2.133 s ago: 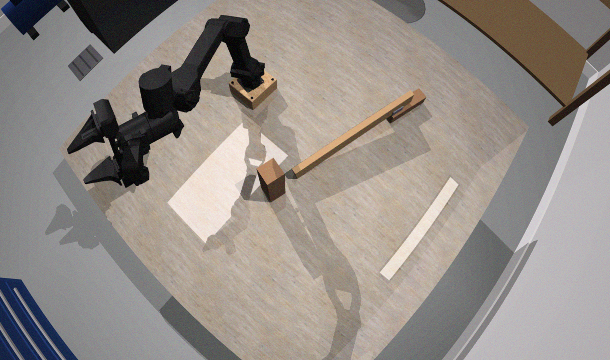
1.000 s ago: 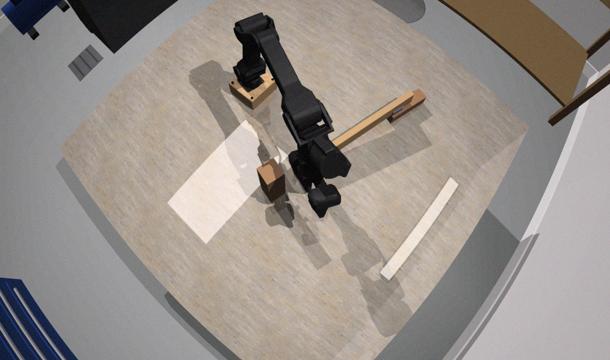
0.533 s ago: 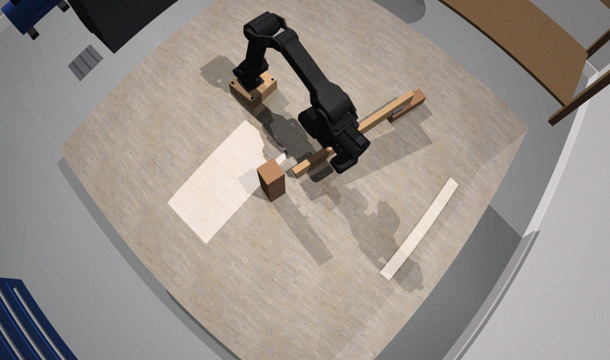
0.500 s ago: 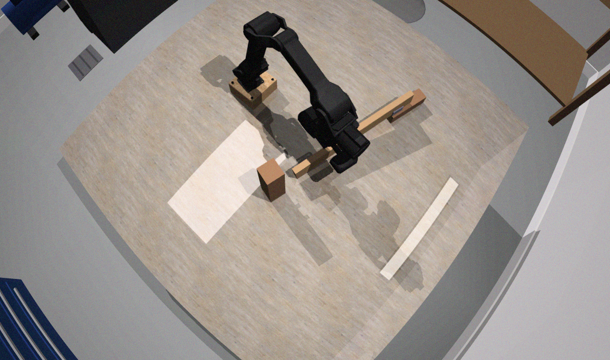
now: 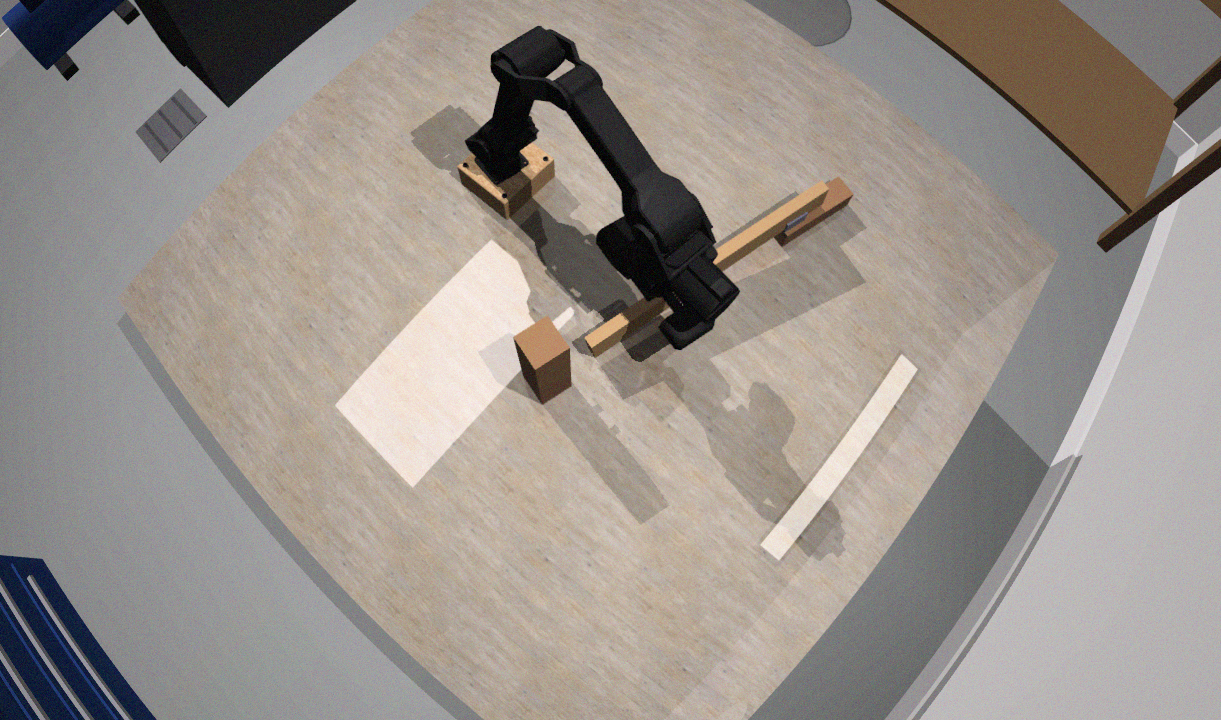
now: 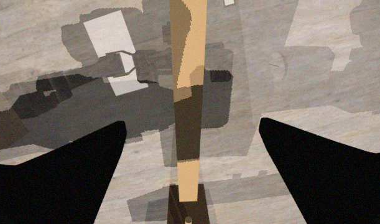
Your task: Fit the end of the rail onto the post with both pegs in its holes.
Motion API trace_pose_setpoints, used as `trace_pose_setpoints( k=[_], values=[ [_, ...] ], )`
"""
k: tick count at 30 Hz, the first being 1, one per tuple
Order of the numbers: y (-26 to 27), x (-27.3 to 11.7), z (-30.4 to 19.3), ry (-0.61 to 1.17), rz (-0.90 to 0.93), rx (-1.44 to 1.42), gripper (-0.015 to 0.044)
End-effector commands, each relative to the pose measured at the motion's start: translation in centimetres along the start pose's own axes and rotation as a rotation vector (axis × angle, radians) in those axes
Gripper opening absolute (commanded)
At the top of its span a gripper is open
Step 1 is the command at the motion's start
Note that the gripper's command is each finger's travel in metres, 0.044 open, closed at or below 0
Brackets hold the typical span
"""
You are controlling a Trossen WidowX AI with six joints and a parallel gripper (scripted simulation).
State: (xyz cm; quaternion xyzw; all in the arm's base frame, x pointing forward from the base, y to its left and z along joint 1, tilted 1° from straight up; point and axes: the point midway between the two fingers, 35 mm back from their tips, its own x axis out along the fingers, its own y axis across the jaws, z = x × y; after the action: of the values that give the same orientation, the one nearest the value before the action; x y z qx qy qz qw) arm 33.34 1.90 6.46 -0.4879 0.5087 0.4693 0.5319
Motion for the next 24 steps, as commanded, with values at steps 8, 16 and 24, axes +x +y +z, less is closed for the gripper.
trace_pose_setpoints(
  k=[8, 16, 24],
  values=[
    [0.2, 2.0, 0.1, -0.003, 0.007, 0.000, 0.0440],
    [0.2, 3.2, 0.1, -0.003, 0.008, 0.000, 0.0440],
    [0.3, 4.5, 0.2, -0.003, 0.008, 0.000, 0.0440]
  ],
)
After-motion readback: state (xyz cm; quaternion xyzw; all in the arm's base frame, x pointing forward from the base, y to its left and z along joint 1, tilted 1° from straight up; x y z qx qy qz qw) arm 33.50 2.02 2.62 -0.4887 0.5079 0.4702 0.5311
